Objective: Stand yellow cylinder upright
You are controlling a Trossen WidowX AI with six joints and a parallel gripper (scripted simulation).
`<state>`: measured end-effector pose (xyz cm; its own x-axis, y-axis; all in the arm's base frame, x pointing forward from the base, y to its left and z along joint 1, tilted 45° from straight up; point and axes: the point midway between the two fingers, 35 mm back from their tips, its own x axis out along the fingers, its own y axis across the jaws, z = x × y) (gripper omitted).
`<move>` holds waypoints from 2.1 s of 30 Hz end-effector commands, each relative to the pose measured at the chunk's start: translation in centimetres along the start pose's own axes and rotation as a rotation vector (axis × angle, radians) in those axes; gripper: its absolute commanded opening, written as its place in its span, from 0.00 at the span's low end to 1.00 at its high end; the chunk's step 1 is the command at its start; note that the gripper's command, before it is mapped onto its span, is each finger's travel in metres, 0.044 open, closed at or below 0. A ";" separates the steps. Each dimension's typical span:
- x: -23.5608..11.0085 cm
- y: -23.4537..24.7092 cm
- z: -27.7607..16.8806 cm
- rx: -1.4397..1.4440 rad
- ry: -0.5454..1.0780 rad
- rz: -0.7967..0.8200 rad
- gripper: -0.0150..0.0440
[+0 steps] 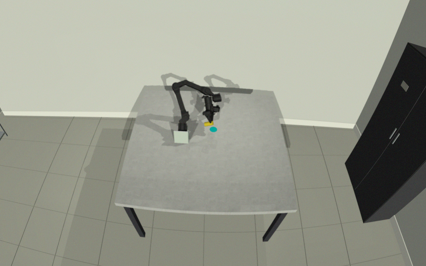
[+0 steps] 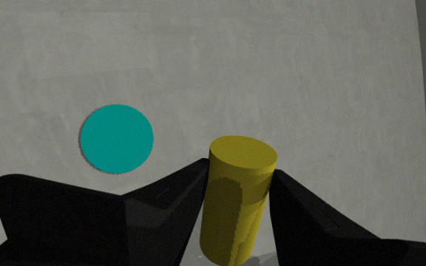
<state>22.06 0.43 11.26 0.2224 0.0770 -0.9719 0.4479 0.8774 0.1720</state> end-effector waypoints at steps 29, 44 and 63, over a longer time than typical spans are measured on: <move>0.1 -0.1 0.1 0.029 -0.200 -0.060 0.43; -0.1 0.0 0.3 0.050 -0.297 -0.067 0.43; -0.5 0.2 0.5 0.086 -0.421 -0.059 0.43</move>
<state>22.65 0.47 11.88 0.5052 -0.1738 -0.8453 0.5284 0.8368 0.1438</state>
